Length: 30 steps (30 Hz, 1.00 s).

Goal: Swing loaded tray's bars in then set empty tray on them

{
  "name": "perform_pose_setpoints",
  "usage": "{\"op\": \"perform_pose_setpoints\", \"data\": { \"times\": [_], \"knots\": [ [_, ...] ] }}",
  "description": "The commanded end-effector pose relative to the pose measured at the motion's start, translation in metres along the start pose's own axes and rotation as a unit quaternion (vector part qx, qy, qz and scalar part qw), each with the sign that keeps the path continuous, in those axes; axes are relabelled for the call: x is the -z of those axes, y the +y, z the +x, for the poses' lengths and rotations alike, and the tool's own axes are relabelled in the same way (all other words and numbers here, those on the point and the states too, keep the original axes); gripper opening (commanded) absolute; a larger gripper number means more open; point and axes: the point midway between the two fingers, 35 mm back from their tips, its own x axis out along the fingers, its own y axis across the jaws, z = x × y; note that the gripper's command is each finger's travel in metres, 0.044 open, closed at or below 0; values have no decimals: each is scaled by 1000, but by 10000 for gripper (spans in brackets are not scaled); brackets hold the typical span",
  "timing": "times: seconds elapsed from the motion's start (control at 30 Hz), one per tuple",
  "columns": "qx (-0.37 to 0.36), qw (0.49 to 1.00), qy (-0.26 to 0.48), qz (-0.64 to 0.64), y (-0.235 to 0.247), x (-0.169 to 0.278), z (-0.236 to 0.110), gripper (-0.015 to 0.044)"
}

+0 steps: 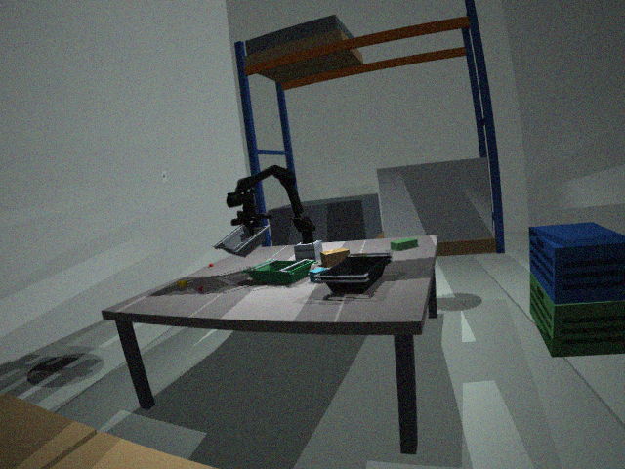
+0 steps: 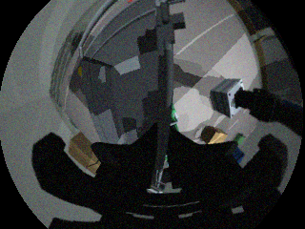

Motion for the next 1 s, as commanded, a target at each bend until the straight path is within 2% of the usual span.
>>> {"op": "perform_pose_setpoints", "data": {
  "times": [0.0, 0.97],
  "knots": [
    [-9, 1000, 3, -21, 0, 19, -4, 0],
    [-6, 986, 4, -169, -44, 128, -3, 0]
  ]
}}
